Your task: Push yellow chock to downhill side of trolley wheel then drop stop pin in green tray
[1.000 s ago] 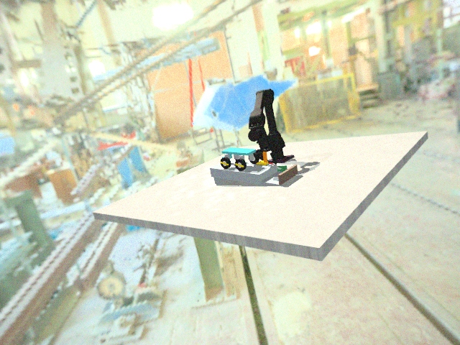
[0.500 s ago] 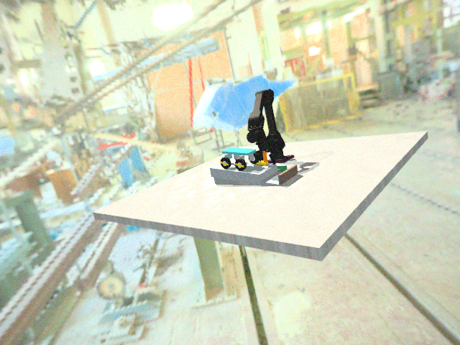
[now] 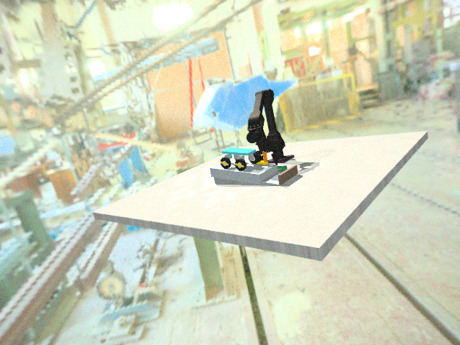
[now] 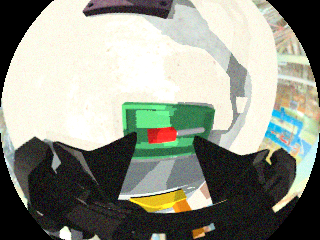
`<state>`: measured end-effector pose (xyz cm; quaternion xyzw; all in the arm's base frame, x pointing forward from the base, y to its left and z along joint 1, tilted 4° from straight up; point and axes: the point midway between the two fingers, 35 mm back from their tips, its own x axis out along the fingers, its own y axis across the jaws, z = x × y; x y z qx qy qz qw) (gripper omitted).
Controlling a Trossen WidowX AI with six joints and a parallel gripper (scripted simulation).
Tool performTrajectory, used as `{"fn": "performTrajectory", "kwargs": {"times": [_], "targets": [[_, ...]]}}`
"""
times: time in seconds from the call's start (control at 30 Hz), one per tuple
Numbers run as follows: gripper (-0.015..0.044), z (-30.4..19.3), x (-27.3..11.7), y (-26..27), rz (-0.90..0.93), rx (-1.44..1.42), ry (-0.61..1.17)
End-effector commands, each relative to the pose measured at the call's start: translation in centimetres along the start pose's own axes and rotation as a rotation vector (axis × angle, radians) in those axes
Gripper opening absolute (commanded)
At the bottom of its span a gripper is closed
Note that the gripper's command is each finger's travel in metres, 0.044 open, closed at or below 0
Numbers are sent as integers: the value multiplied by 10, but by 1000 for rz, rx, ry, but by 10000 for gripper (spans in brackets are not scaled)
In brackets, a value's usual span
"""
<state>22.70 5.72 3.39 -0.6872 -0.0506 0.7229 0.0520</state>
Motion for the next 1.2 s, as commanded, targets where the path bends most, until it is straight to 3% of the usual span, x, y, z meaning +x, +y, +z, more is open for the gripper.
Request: {"fn": "performTrajectory", "kwargs": {"times": [0.0, 0.17, 0.3, 0.83, 1.17], "targets": [[340, 0, -3, -1, 0, -1, 0], [340, 1, -23, -4, 0, -4, 1], [440, 0, -32, -6, 0, -4, 1], [440, 0, -86, -15, 0, -4, 1], [440, -1, -86, -15, -1, -8, 5]]}}
